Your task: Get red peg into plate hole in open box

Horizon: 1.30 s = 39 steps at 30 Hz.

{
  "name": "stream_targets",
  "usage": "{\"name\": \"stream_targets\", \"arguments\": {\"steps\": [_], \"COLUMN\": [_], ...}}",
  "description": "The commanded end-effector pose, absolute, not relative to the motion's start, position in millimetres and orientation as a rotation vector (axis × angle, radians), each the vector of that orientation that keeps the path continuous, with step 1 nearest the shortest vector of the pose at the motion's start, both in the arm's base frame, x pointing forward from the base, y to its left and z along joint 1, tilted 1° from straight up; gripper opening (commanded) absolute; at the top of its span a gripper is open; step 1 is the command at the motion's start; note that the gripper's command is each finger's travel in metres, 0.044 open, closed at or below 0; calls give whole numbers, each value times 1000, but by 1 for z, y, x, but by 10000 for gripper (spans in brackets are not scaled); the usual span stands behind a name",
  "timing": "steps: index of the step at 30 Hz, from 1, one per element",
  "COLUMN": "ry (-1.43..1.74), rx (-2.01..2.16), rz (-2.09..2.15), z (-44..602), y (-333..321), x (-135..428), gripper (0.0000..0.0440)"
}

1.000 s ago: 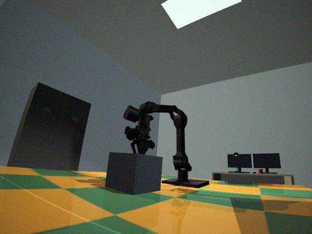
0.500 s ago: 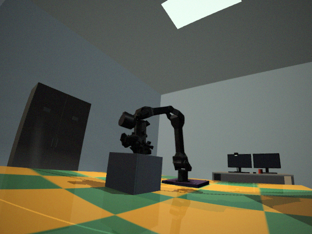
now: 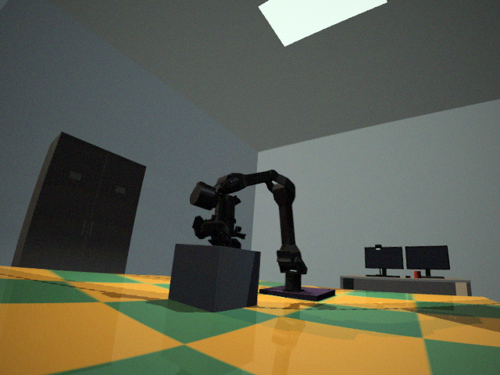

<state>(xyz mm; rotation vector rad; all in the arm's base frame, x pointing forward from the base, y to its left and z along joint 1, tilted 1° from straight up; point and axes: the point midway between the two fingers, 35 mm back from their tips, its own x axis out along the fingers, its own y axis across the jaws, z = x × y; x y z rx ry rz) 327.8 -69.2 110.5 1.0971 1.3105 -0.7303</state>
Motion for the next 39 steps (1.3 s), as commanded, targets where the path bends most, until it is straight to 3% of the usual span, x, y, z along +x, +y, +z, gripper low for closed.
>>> {"name": "stream_targets", "arguments": {"steps": [1, 2, 39], "ry": [1374, 1379, 1273], "rx": [1064, 1063, 1191], "rz": [-707, -708, -397], "z": [84, 83, 140], "y": [-68, -68, -97], "x": [328, 328, 384], "gripper": [124, 142, 143]}}
